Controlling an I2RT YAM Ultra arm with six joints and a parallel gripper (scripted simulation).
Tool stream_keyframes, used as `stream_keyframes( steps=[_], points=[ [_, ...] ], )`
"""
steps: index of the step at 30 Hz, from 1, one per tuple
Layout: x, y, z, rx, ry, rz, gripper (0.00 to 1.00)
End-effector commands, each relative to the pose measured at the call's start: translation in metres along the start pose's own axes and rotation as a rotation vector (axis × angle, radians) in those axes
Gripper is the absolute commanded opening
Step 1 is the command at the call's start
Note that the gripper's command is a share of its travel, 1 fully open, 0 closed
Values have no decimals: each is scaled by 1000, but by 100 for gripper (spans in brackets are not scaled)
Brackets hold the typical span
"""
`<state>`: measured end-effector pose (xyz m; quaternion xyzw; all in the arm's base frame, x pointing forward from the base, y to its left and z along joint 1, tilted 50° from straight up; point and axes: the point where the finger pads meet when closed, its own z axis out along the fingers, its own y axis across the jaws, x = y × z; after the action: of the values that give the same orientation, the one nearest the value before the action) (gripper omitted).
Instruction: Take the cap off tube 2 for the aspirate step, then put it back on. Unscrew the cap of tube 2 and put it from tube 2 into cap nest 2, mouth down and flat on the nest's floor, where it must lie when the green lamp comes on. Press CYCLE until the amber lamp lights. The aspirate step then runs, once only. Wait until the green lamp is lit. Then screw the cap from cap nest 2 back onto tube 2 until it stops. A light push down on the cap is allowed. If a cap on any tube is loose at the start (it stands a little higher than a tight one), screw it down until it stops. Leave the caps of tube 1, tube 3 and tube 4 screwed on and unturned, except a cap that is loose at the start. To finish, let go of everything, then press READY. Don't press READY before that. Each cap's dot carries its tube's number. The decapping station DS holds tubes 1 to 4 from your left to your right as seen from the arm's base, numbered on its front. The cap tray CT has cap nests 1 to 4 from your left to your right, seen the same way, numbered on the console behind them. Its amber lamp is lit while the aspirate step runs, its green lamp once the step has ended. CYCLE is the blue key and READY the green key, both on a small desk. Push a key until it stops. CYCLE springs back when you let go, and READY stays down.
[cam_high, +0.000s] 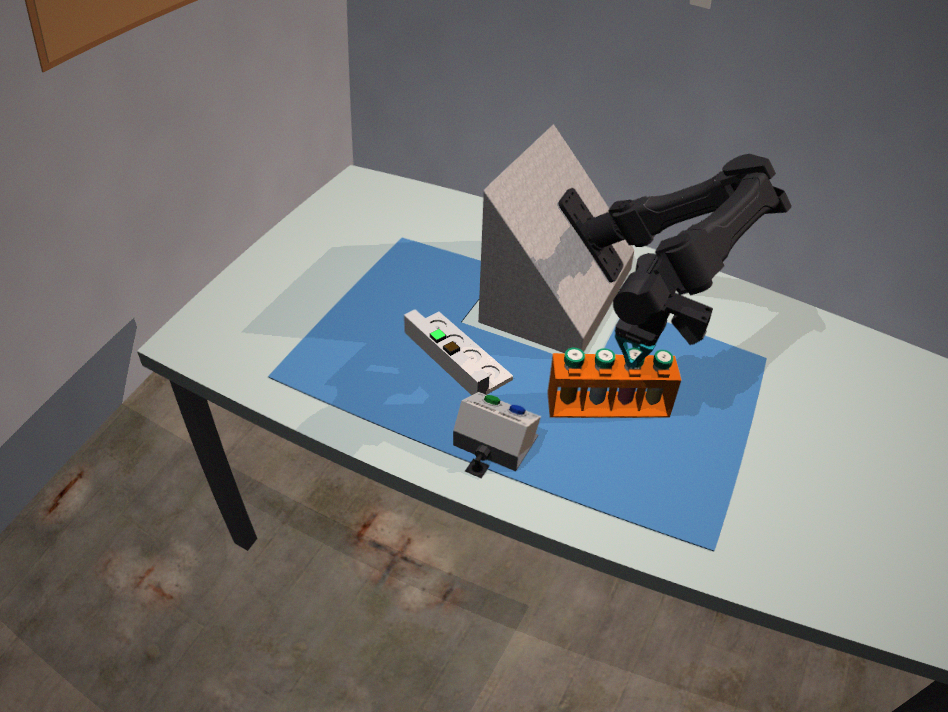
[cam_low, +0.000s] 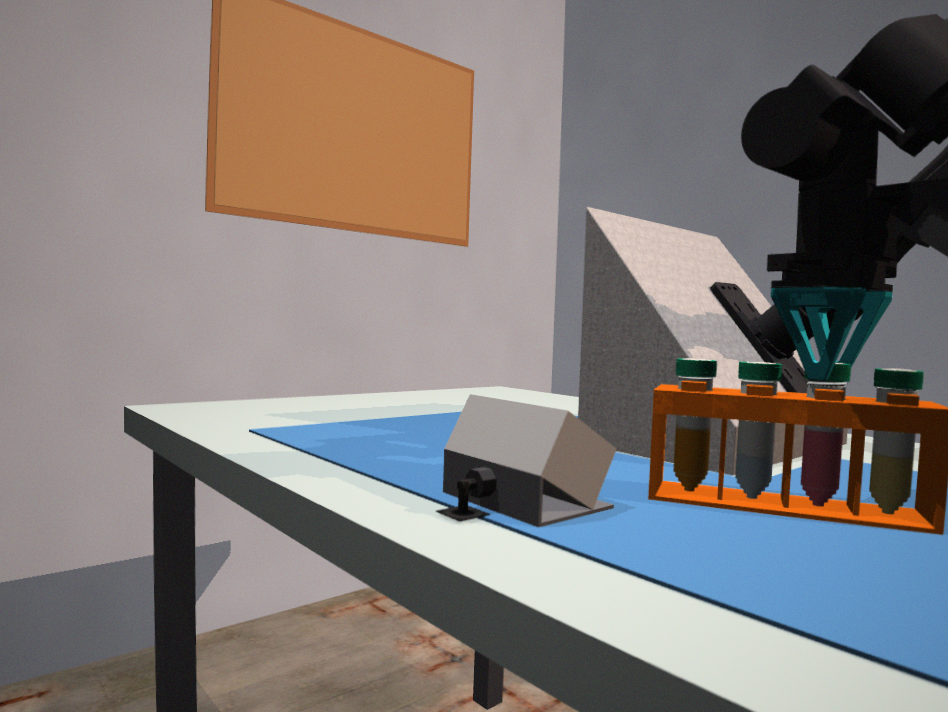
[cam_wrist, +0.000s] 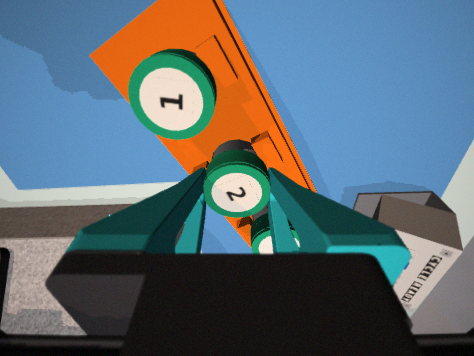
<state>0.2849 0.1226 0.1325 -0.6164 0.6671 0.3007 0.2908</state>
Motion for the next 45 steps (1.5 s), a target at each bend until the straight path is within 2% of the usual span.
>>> stream_keyframes(
  steps=[1,9,11,26,28,43,45],
  points=[
    [1,-2,-4,13,-4,220,0],
    [1,-2,-4,12,-7,620,0],
    [1,-2,-4,12,-7,620,0],
    [1,-2,-4,10,-11,1370,0],
    [1,-2,-4,10,-11,1370,0],
    [1,-2,-3,6,-16,2120,0],
    [1,-2,-3,6,-16,2120,0]
  ],
)
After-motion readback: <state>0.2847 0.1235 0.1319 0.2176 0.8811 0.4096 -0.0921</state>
